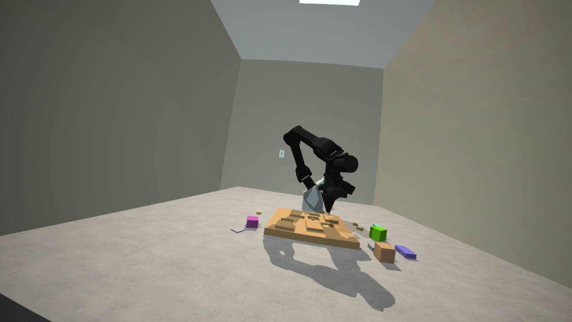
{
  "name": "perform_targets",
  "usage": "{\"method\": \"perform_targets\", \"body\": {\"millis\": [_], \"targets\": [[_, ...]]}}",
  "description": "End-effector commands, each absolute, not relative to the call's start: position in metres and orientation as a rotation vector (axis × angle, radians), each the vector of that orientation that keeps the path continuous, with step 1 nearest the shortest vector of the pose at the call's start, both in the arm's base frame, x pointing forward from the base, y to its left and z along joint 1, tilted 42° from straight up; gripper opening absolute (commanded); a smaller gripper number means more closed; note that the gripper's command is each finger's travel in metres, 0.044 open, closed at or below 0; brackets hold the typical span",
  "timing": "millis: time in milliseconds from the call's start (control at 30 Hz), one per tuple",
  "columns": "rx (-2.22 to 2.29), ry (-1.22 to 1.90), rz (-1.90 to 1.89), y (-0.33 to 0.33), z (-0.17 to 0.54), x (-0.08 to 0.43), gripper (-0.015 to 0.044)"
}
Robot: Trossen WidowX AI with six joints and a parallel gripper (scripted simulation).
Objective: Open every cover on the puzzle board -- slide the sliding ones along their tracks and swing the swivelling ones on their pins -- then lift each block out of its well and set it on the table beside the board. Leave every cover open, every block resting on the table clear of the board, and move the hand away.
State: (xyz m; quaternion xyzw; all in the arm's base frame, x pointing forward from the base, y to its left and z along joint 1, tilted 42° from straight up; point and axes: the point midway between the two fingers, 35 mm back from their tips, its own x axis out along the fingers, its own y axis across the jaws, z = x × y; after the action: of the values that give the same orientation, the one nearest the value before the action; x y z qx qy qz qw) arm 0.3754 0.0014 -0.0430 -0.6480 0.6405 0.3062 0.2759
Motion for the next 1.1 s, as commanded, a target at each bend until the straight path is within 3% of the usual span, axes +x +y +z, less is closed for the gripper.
{"method": "perform_targets", "body": {"millis": [0, 1067], "targets": [[-1.74, 1.734, 0.829, -0.011, -0.056, 0.373, 0.0], [-1.741, 1.736, 0.828, -0.032, -0.084, 0.371, 0.0]]}}
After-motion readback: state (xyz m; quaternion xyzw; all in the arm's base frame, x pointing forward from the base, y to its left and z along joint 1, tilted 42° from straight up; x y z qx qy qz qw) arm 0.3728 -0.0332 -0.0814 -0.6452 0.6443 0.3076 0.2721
